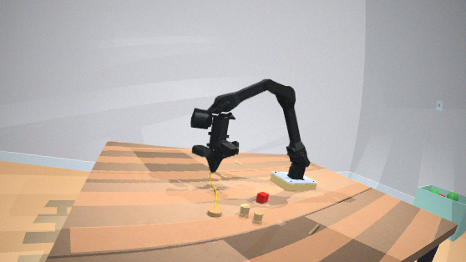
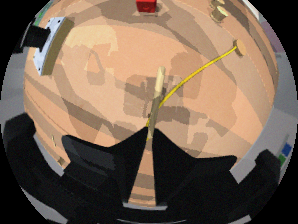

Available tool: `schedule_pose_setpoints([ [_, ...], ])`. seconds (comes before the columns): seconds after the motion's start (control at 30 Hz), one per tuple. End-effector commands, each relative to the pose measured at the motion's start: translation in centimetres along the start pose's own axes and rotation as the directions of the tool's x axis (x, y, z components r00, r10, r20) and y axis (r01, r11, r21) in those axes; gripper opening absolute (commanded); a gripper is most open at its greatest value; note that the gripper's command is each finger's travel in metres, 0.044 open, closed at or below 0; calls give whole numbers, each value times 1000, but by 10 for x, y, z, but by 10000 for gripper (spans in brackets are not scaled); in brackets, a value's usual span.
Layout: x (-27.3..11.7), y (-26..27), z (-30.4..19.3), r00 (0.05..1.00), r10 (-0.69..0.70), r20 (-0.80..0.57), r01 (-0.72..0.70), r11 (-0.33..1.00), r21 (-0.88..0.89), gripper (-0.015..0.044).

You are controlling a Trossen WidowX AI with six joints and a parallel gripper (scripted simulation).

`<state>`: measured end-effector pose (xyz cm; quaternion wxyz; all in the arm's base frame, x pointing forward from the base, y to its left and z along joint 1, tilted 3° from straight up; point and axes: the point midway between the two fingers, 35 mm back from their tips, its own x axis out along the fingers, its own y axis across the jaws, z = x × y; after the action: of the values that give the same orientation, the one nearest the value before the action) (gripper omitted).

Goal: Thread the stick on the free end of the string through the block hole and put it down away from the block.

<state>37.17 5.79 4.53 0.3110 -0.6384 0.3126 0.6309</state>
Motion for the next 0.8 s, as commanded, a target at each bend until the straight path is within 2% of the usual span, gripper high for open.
schedule_pose_setpoints([
  [0.0, 5, 4, 2, 1000, 6, 0, -6, 1000, -4, 0],
  [0.77, 24, 24, 13, 1000, 8, 1, -8, 1000, -4, 0],
])
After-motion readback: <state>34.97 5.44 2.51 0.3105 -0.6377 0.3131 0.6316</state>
